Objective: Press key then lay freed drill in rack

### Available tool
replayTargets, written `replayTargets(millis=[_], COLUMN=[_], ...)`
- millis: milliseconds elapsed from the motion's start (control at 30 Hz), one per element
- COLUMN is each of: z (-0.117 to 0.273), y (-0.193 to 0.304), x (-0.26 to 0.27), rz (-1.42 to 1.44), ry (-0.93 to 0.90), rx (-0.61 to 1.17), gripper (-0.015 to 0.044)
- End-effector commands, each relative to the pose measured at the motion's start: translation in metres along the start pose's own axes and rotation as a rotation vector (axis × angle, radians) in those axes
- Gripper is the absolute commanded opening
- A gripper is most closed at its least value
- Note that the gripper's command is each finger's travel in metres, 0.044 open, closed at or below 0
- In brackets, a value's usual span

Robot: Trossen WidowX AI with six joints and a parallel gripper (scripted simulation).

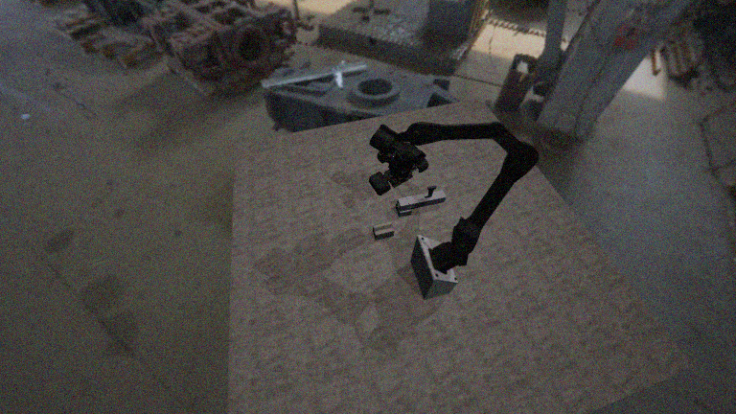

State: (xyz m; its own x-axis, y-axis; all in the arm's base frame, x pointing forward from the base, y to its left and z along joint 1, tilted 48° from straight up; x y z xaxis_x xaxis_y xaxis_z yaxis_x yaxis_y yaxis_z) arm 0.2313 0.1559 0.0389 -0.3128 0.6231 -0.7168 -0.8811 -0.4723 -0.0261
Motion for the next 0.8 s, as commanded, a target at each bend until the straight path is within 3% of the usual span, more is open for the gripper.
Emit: replayTargets(millis=[0, 267, 767], z=[-0.02, -0.063, -0.077], y=[-0.003, 0.018, 0.023], x=[-0.045, -0.15, -0.155], rz=[-0.089, -0.322, -0.327], ry=[0.013, 0.055, 0.057], rx=[0.062, 0.221, 0.224], gripper=[0.0, 0.0, 0.0])
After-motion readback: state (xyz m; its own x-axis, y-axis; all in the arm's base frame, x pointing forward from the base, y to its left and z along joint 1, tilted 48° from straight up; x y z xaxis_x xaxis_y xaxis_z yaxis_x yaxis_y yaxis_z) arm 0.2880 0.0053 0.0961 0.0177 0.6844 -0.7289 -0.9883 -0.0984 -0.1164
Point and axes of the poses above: the point midway between the two fingers, 35 mm back from their tips, its own z axis back along the fingers, its own x axis across the jaws, y = z × x, the point moved 3 cm from there along z, back along the fingers, and after that the axes turned 8 degrees about -z, right-handed, at the moved point
